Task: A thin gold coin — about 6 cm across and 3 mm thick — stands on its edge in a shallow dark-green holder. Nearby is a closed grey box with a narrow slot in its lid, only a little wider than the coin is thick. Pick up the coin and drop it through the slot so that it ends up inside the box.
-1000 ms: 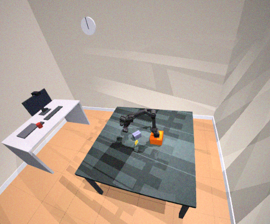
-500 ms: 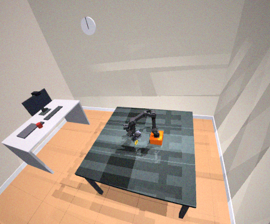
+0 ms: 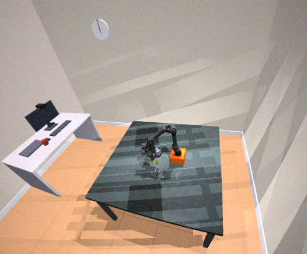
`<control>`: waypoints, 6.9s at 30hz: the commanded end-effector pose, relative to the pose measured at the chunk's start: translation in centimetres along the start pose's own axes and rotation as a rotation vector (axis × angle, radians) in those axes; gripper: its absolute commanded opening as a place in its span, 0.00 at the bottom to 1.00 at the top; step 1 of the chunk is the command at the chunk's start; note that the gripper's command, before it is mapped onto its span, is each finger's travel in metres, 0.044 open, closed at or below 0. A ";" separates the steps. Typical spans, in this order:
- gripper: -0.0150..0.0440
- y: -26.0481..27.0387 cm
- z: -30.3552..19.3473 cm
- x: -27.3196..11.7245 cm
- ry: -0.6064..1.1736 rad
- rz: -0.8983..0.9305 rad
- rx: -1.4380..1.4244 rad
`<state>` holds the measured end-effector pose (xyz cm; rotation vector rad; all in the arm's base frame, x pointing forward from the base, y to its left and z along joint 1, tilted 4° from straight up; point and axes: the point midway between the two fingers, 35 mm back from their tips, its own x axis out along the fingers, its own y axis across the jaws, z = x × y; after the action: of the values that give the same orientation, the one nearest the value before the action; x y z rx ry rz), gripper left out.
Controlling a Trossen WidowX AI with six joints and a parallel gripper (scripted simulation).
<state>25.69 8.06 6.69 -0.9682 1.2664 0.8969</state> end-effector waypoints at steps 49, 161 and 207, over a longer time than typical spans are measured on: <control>0.53 0.3 0.2 9.0 -0.001 0.006 -0.008; 0.25 -2.6 -4.0 0.1 0.004 0.004 0.424; 0.25 -5.4 -9.8 0.1 0.011 -0.005 0.428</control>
<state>27.39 -2.80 6.60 -0.6358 1.3920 0.5829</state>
